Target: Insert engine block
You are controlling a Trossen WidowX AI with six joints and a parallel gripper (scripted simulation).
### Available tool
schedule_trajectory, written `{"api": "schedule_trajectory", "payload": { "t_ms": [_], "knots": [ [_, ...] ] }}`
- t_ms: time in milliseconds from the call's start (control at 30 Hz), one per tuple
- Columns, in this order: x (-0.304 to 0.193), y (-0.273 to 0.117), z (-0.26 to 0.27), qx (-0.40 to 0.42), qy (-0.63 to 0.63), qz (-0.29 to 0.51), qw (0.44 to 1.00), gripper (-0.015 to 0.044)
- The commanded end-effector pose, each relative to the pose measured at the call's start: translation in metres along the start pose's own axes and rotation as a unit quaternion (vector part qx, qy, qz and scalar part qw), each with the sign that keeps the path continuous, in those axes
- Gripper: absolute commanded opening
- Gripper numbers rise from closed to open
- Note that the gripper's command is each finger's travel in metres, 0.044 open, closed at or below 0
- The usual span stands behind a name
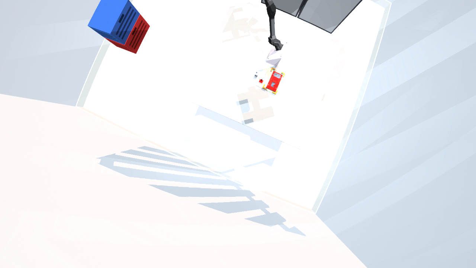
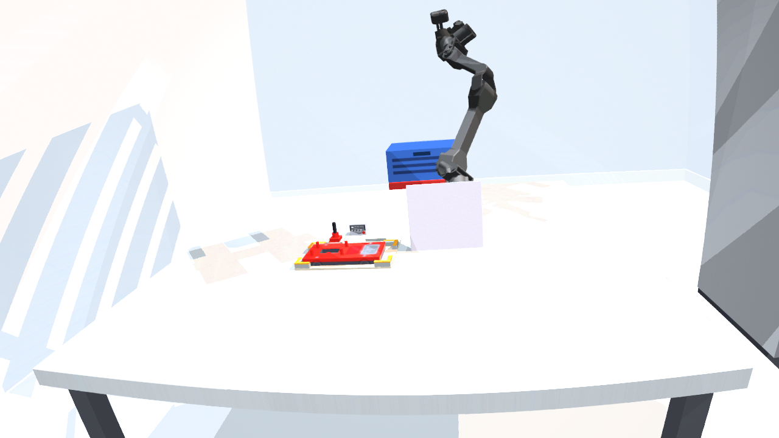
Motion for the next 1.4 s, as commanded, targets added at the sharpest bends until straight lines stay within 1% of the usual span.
{"api": "schedule_trajectory", "payload": {
  "t_ms": [0,33,167,333,633,767,1067,1367],
  "knots": [
    [0.0,0.0,0.0,0.0,0.0,0.0,1.0,0.0426],
    [0.0,0.0,0.0,0.0,0.0,0.001,1.0,0.044],
    [-0.01,0.001,-0.007,-0.012,-0.001,0.015,1.0,0.044],
    [-0.035,0.001,-0.021,-0.038,-0.006,0.052,0.998,0.044],
    [-0.069,-0.001,-0.034,-0.055,0.027,0.1,0.993,0.044],
    [-0.084,-0.002,-0.04,-0.067,0.021,0.122,0.99,0.044],
    [-0.139,-0.013,-0.06,-0.105,-0.019,0.209,0.972,0.044],
    [-0.194,-0.031,-0.075,-0.131,-0.065,0.303,0.942,0.044]
  ]
}}
Point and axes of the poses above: the point midway between the two fingers, 35 mm back from their tips, its own y axis out along the fingers, its own z axis across the jaws, x = y × z, the point moved 7 cm from there along -y, back along the fingers, and after that the axes turned 1 degree about -y, right-handed, at the moved point
